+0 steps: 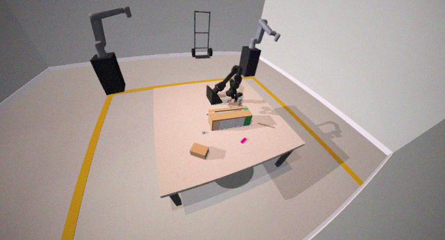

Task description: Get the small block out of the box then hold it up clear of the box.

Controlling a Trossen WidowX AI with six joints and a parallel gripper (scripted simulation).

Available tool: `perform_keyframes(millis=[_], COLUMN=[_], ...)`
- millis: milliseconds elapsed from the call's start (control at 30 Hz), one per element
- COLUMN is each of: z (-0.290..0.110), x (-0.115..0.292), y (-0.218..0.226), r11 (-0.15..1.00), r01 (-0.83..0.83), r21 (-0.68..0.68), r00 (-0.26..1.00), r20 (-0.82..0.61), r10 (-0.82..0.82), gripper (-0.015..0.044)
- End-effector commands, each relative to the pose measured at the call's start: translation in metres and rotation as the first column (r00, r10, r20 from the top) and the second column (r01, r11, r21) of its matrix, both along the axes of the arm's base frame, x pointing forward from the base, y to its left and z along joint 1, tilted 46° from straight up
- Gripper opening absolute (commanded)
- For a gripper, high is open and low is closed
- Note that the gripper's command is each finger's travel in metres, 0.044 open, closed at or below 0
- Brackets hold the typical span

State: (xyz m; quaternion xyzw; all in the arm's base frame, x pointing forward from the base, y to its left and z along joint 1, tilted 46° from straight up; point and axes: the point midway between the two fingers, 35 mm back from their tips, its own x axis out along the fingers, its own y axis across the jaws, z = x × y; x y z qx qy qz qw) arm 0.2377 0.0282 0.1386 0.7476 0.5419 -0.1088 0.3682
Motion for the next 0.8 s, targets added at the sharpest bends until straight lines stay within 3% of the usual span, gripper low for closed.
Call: perform_keyframes(millis=[0,367,767], z=[0.002,0.007,0.014], x=[-0.002,-0.007,-0.011], y=[-0.004,-0.012,-0.021], r11=[0.988,0.874,0.648], r01=[0.126,0.431,0.726], r21=[0.091,0.223,0.23], r00=[0.983,0.826,0.514], r20=[-0.143,-0.487,-0.807], r10=[-0.112,-0.283,-0.29], gripper=[0.0,0.0,0.0])
